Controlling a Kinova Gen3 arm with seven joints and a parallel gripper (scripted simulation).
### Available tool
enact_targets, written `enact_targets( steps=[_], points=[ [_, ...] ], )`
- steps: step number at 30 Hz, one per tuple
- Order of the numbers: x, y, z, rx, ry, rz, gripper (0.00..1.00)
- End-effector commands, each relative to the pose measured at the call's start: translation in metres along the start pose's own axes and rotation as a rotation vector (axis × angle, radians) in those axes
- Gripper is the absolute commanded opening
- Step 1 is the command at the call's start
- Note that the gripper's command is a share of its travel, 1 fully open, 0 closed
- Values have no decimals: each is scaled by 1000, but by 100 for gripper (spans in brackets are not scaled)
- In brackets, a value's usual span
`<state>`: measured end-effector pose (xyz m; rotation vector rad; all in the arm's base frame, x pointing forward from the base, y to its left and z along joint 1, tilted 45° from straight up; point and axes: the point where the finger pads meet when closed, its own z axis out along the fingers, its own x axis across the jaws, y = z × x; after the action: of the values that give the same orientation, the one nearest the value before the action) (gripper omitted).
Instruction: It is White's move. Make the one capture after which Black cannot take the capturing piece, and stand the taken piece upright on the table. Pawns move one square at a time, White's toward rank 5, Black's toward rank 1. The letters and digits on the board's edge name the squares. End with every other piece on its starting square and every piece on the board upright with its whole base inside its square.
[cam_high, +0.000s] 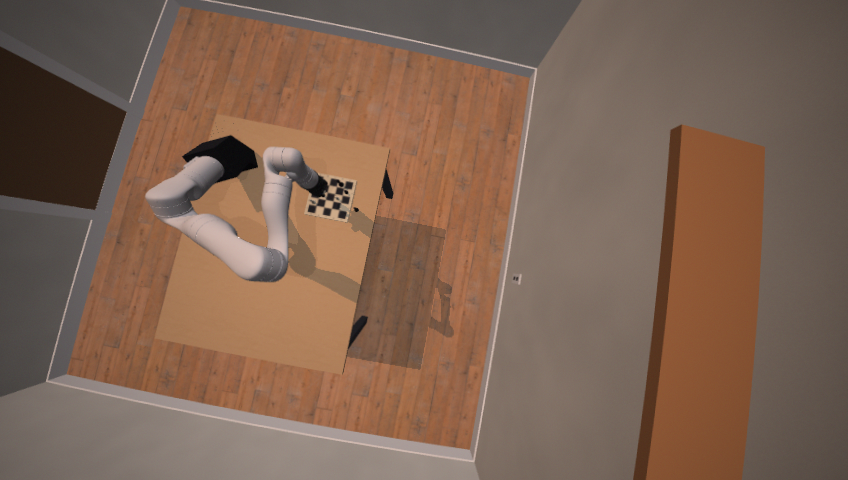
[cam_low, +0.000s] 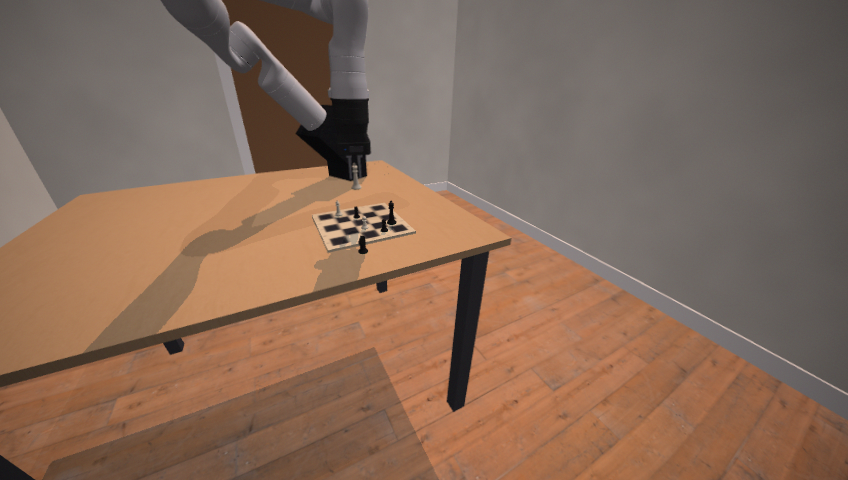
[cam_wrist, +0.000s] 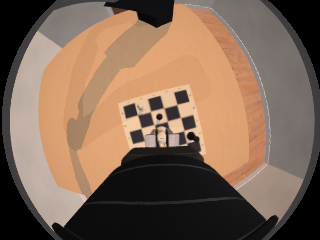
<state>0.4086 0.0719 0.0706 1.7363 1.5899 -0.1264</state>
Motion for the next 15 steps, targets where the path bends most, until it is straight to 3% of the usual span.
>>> enact_targets(
  steps=[1, 15],
  points=[
    [1, 4, -7, -12, 7, 3, 0],
    [1, 4, -7, -12, 7, 10, 0]
  ],
)
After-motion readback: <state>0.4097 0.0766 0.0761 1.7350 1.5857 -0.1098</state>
